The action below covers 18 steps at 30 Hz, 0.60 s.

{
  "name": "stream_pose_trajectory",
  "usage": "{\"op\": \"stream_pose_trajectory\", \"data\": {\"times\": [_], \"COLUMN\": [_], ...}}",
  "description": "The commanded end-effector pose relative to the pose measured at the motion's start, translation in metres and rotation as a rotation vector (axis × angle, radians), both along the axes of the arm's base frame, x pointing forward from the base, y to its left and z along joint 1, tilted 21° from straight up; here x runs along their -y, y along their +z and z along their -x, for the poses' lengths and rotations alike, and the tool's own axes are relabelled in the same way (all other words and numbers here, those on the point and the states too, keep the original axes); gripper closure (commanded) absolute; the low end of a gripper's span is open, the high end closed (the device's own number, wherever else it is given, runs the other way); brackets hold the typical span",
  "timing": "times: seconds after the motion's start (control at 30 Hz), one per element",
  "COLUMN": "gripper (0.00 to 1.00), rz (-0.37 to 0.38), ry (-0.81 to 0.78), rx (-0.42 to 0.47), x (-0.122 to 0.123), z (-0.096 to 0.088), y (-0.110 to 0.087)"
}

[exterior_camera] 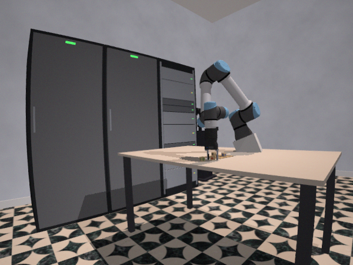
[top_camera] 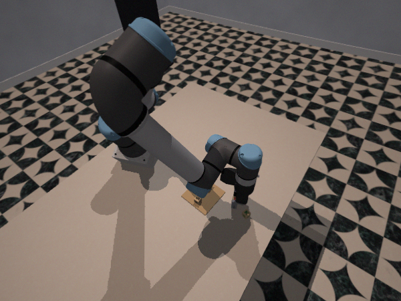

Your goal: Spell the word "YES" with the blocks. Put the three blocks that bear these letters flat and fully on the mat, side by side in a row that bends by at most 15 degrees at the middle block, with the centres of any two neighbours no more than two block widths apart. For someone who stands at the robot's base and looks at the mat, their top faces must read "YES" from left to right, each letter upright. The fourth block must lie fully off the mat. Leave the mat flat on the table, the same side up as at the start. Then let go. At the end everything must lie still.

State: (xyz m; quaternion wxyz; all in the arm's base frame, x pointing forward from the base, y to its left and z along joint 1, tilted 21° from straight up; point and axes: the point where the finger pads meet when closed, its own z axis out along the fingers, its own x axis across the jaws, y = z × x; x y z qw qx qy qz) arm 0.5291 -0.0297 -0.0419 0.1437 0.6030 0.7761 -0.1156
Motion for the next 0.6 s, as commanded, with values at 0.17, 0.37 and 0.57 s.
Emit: {"op": "stream_pose_trajectory", "data": {"times": [0.17,0.37,0.57], "gripper": [0.0,0.21,0.21], "rz": [-0.001,-0.001,-0.001], "ry": [0.0,0.0,0.0], "rx": [-0.002,-0.002,-0.002], "x": [0.0001,0.0001,0.0001], "z": [0.0011,0.0011,0.0011], "y": [-0.001,-0.001,-0.001]}}
